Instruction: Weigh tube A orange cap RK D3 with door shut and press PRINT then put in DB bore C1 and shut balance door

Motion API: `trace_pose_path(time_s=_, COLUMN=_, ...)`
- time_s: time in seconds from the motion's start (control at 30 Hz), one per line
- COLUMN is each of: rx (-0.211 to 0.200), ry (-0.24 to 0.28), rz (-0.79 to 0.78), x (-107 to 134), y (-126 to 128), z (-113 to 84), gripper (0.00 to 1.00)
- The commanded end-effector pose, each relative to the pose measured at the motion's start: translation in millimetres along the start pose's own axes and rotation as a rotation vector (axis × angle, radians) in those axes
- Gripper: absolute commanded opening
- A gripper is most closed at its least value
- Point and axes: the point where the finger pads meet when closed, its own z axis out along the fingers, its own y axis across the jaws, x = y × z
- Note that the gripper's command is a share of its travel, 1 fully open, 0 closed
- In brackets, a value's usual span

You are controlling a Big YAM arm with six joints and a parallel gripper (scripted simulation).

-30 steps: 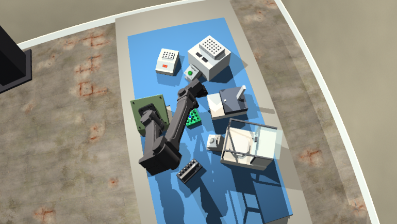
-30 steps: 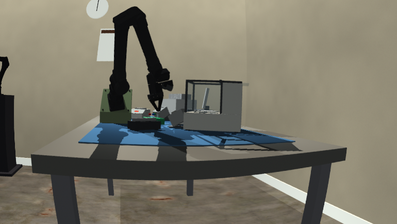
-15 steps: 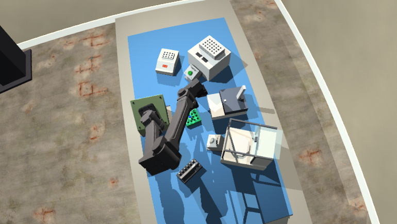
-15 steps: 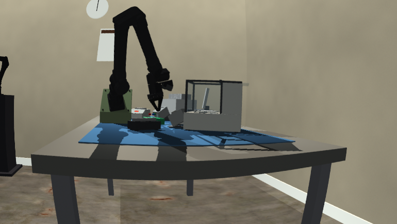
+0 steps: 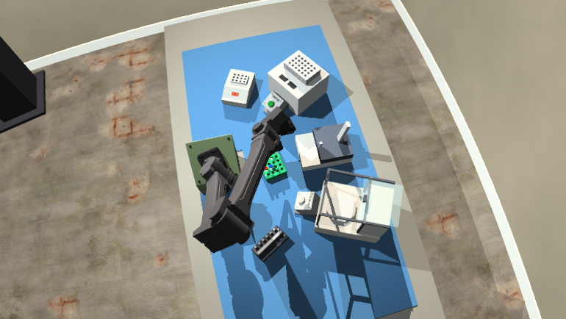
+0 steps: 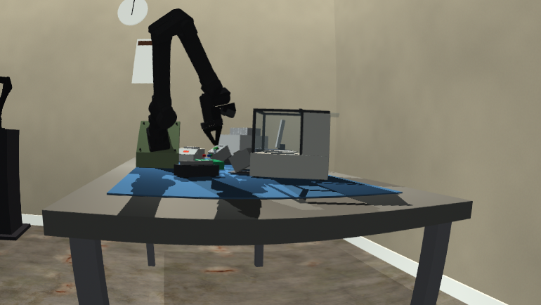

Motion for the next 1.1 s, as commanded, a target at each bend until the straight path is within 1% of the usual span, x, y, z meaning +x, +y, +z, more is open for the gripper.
trace_pose_path(time_s=0.0, rx=-0.012, ry=-0.036, rz=0.051, x=-26.4, y=0.7, z=-15.2, gripper=0.09)
trace_pose_path(time_s=0.17, rx=-0.014, ry=-0.041, rz=0.056, x=-29.5, y=-0.3, z=-22.3, gripper=0.09)
trace_pose_path(time_s=0.23, rx=-0.01, ry=-0.021, rz=0.06, x=-27.6, y=-2.2, z=-17.7, gripper=0.09)
trace_pose_path(time_s=0.27, rx=-0.01, ry=-0.02, rz=0.059, x=-27.7, y=-2.0, z=-17.6, gripper=0.09)
trace_pose_path(time_s=1.07, rx=-0.012, ry=-0.024, rz=0.062, x=-30.6, y=-0.7, z=-17.4, gripper=0.09)
